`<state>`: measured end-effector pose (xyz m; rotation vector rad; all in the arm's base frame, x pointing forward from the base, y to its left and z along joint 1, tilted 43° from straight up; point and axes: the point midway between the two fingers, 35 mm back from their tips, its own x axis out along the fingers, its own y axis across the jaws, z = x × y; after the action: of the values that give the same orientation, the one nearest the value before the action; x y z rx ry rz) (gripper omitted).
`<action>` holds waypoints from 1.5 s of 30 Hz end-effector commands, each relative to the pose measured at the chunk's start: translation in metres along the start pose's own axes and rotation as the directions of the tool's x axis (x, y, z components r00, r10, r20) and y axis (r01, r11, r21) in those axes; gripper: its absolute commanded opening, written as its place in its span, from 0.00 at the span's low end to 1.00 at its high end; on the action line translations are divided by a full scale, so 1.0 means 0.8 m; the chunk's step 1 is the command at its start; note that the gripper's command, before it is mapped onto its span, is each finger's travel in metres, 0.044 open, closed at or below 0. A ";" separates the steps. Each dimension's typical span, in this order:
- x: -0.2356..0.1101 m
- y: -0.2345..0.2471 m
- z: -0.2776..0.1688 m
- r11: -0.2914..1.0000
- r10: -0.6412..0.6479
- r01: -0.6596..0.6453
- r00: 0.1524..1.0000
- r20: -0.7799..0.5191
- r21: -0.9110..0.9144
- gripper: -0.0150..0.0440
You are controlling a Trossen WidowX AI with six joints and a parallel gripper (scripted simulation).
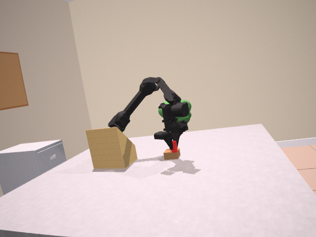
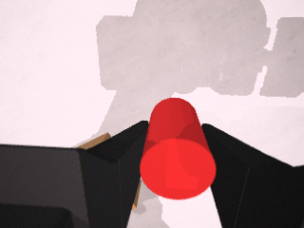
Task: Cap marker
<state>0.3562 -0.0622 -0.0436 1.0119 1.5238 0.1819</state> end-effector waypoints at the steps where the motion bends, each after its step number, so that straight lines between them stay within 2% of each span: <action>1: -0.010 0.011 -0.009 1.000 -0.002 0.002 1.000 0.004 0.001 0.25; 45: -0.071 0.099 -0.123 1.000 0.000 0.000 1.000 -0.001 0.004 0.25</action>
<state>0.3050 -0.0123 0.0697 1.0073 1.5260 0.1815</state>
